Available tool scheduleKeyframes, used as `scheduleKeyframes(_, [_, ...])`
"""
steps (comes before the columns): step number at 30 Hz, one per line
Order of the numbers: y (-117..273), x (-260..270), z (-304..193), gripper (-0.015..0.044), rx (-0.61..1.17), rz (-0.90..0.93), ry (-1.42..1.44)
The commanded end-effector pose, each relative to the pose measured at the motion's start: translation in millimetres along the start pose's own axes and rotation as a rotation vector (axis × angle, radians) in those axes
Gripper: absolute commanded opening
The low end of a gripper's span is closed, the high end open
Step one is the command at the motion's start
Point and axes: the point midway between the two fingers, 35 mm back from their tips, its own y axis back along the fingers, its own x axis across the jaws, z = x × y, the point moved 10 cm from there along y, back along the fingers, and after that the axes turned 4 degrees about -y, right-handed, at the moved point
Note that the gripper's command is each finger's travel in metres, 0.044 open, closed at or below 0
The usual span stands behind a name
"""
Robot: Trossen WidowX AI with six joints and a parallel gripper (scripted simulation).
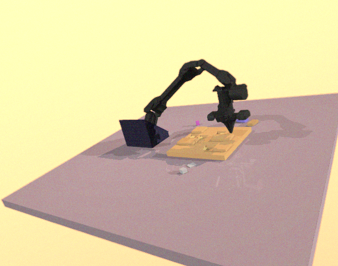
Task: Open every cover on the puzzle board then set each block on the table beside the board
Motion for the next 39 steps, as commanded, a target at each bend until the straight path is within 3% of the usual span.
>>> scheduleKeyframes(1, [6,1,0,0.0,-0.001,0.002,0.003])
scheduleKeyframes(27, [34,0,2,0.0,0.002,-0.001,0.008])
scheduleKeyframes(39, [49,-49,14,0.0,-0.003,-0.002,0.579])
